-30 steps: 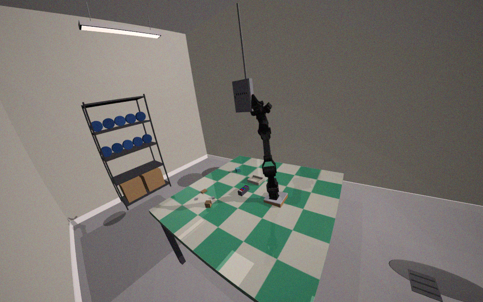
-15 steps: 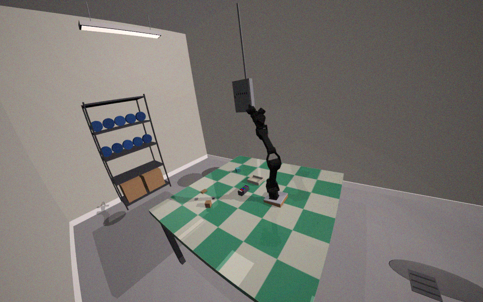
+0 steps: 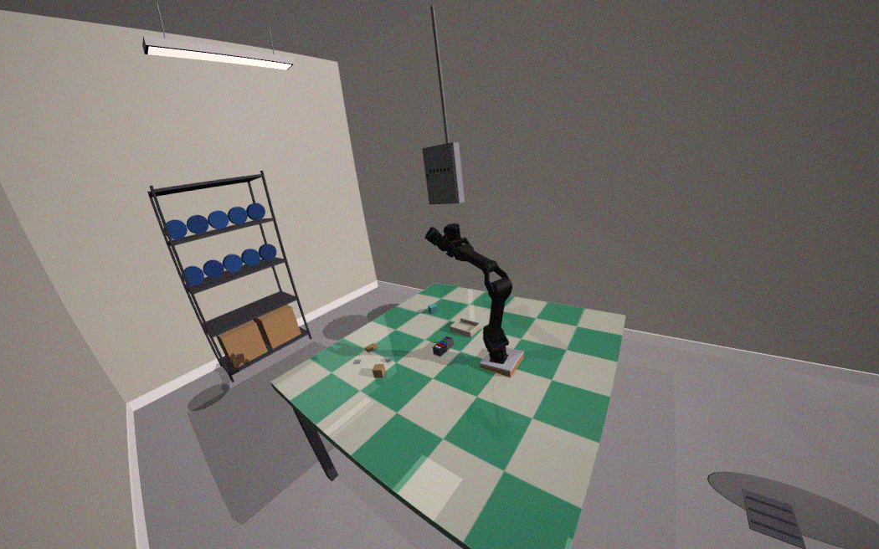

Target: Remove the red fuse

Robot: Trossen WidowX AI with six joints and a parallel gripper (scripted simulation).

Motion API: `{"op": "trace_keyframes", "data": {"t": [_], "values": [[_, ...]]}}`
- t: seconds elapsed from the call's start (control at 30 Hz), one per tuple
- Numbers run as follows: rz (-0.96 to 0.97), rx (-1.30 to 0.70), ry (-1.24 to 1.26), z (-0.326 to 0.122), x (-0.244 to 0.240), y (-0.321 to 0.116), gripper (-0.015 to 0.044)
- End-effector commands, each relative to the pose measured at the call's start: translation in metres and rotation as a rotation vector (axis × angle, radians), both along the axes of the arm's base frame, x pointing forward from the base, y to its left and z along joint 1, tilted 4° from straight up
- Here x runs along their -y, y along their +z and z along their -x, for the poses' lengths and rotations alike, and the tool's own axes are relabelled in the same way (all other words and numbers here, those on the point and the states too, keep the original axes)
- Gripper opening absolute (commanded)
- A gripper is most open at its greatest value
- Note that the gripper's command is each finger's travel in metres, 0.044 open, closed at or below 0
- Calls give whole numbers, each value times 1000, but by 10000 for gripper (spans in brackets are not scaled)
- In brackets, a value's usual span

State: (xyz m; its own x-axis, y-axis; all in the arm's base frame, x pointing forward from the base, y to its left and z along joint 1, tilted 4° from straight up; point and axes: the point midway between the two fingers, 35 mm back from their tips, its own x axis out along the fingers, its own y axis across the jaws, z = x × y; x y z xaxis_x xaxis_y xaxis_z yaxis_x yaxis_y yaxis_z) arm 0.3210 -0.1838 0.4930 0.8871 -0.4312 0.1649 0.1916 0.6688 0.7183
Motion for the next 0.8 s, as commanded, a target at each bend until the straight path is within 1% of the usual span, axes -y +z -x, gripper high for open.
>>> {"op": "trace_keyframes", "data": {"t": [0.0,0.2,0.4,0.57,0.77], "values": [[-29,-220,60,-33,-14,-62,66],[-33,-556,187,-61,-53,-153,66],[13,-900,350,-61,-104,-239,66],[87,-1197,514,-39,-148,-305,66],[200,-1556,733,13,-190,-367,66]]}}
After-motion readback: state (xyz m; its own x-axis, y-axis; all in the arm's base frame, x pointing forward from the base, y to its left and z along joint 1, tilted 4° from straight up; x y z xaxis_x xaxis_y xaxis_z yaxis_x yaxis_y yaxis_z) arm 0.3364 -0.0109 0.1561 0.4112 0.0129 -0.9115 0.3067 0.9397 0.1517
